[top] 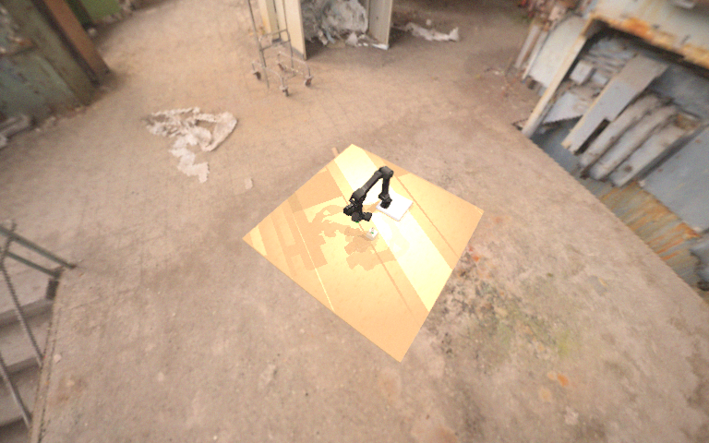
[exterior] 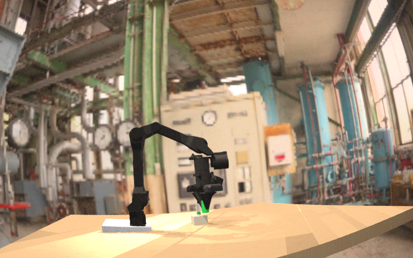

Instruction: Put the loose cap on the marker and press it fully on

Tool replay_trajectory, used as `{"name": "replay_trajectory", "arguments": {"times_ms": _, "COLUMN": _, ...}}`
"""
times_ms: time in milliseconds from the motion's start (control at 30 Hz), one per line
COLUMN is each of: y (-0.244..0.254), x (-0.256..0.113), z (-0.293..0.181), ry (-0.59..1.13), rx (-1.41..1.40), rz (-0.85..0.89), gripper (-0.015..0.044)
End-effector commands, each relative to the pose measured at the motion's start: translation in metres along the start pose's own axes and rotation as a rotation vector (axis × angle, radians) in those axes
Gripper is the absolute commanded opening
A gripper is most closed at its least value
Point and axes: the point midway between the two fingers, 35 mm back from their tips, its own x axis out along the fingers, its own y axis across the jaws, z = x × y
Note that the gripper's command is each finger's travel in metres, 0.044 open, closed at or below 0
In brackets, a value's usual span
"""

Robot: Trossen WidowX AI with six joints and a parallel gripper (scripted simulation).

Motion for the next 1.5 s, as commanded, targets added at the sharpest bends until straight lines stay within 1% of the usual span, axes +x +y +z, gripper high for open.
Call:
{"name": "replay_trajectory", "arguments": {"times_ms": 0, "y": 0.008, "x": -0.006, "z": 0.006, "ry": -0.003, "rx": 0.001, "rz": -0.006, "gripper": 0.0}}
{"name": "replay_trajectory", "arguments": {"times_ms": 733, "y": 0.069, "x": -0.034, "z": 0.029, "ry": -0.005, "rx": 0.007, "rz": 0.001, "gripper": 0.0}}
{"name": "replay_trajectory", "arguments": {"times_ms": 1467, "y": 0.126, "x": -0.059, "z": 0.033, "ry": -0.005, "rx": 0.016, "rz": 0.008, "gripper": 0.0}}
